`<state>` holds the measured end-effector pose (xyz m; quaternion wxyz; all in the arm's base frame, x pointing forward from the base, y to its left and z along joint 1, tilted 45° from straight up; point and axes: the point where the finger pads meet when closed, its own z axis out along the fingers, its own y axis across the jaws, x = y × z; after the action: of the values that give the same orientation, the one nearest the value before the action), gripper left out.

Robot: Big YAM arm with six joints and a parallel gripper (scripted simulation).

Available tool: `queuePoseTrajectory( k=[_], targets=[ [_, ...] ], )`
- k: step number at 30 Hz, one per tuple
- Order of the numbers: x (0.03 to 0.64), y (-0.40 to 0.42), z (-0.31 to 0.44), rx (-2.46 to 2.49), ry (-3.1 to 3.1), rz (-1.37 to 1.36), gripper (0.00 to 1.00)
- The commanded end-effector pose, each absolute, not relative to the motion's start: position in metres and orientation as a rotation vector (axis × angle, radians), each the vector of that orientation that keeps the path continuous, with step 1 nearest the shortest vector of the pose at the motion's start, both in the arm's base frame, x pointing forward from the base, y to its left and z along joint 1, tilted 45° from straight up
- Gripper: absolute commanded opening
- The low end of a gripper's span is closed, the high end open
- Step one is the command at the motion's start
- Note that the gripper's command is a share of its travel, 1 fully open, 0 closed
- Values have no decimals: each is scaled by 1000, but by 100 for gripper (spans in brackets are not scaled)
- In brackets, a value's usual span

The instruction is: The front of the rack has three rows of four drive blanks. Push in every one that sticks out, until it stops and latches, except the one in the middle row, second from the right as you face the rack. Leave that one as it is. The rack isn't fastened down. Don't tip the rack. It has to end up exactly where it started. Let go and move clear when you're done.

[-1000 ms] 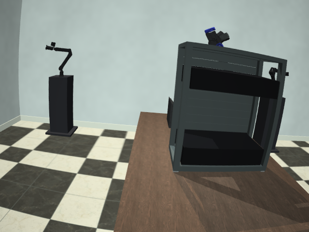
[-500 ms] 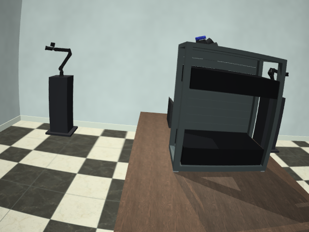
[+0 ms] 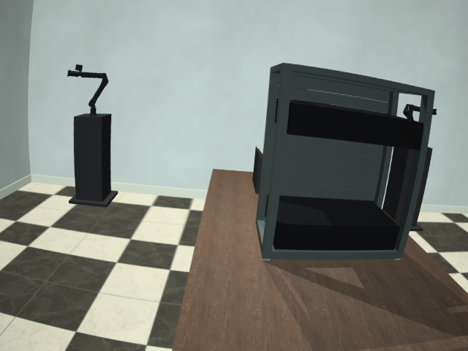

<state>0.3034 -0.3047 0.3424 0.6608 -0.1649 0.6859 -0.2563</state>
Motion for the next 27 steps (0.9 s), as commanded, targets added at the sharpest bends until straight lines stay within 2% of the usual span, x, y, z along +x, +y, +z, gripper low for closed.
queuePoseTrajectory(
  k=[1, 27],
  targets=[
    [288, -298, 333, -419, 1534, -635, 100],
    [240, -250, 279, -560, 1495, -672, 100]
  ],
)
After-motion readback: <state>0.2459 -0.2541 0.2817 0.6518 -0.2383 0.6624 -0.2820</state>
